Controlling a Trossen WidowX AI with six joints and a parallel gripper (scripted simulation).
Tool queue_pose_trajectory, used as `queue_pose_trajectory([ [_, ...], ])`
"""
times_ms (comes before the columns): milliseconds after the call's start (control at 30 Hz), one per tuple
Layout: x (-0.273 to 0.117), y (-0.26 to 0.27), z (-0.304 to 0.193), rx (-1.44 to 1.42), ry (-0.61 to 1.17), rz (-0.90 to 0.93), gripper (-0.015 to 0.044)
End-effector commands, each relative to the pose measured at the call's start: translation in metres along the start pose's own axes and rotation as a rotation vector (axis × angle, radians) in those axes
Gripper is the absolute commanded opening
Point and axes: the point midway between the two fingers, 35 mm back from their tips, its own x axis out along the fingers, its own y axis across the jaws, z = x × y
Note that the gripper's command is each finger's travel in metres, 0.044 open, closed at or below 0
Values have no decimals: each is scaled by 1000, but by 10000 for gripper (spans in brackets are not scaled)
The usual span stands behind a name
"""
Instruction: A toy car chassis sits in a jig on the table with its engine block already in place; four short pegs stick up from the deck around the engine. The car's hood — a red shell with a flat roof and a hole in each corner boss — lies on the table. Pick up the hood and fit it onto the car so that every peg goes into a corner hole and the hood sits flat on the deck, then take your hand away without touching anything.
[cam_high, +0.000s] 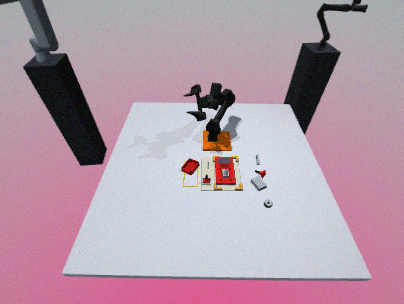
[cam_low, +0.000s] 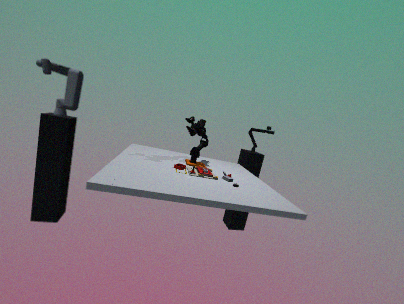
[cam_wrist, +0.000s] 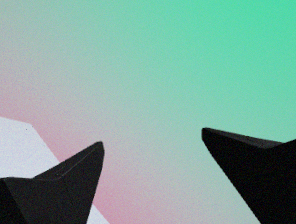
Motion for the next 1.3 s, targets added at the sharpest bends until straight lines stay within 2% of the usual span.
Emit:
queue_pose_trajectory([
  [0, 18, 48, -9, 79, 26, 154, 440],
  [333, 30, 161, -54, 343, 216, 519, 440],
  [667, -4, 253, -114, 663, 583, 805, 440],
  [1267, -9, 262, -120, 685, 611, 819, 440],
])
